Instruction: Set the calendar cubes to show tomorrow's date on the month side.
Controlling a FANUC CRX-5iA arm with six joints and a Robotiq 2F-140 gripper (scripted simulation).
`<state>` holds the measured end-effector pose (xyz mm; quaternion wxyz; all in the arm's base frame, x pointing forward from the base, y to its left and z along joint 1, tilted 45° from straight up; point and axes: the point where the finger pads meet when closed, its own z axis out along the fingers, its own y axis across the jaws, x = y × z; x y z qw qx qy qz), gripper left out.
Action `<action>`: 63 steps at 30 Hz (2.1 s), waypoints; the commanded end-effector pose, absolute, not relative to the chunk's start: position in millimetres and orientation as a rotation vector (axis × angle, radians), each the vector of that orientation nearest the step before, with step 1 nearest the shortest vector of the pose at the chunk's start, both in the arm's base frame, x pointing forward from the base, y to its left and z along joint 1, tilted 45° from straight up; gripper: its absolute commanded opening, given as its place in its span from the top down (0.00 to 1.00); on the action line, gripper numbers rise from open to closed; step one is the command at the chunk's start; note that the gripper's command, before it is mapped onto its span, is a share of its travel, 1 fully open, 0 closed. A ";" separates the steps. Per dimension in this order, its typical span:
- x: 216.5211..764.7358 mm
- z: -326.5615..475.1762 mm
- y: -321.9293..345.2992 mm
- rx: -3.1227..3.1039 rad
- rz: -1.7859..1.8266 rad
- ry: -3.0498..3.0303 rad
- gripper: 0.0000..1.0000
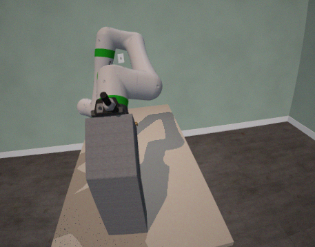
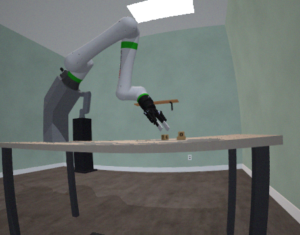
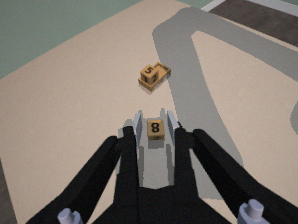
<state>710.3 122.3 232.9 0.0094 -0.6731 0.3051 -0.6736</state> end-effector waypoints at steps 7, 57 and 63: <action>721.3 222.1 122.6 -2.102 -2.104 0.953 0.64; 744.9 198.8 123.2 -2.102 -2.104 0.953 0.64; 744.9 198.8 123.2 -2.102 -2.104 0.953 0.64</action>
